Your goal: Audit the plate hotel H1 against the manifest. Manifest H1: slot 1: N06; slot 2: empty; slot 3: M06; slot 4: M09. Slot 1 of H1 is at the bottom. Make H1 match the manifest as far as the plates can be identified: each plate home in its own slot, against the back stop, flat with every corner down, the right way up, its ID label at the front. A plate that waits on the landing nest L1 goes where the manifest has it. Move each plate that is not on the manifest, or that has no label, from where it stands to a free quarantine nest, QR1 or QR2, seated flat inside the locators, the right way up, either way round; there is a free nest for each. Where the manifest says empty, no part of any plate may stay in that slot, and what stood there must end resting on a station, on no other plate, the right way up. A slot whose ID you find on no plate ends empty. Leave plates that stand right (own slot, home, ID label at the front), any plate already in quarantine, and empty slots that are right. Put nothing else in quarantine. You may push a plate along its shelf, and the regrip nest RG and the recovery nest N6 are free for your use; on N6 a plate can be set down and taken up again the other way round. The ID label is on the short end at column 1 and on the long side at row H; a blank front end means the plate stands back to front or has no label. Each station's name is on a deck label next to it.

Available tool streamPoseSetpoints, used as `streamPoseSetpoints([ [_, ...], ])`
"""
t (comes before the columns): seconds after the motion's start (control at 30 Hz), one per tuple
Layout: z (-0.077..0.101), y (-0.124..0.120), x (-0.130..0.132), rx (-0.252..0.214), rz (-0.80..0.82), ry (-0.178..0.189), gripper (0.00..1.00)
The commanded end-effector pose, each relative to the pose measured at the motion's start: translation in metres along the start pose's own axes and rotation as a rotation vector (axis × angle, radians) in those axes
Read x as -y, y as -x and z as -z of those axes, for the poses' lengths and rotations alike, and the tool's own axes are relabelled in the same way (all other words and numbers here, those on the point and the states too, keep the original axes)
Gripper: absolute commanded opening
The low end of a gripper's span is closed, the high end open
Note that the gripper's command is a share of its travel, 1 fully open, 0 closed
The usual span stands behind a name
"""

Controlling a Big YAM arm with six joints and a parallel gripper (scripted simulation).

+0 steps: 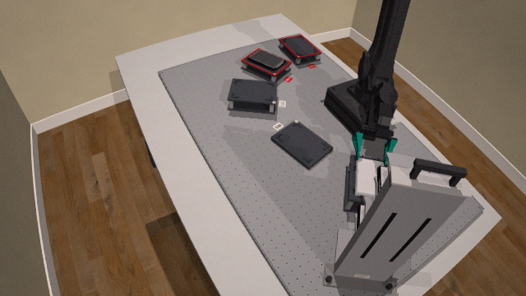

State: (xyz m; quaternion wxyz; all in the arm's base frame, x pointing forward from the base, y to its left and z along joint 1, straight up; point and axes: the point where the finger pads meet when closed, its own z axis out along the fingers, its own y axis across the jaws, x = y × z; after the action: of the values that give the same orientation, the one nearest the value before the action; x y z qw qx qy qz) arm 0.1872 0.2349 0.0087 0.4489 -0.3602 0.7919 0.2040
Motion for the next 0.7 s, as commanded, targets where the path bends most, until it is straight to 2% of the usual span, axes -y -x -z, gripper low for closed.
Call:
streamPoseSetpoints([
  [0.0,-0.007,0.004,-0.004,0.049,-0.011,0.008,0.86],
  [0.27,-0.005,0.011,-0.003,0.052,-0.012,0.007,0.86],
  [0.3,-0.003,0.017,-0.003,0.068,-0.014,0.007,0.86],
  [0.33,-0.003,0.013,-0.002,0.044,-0.012,0.005,0.86],
  [0.67,0.003,0.027,-0.002,0.049,-0.012,0.005,0.86],
])
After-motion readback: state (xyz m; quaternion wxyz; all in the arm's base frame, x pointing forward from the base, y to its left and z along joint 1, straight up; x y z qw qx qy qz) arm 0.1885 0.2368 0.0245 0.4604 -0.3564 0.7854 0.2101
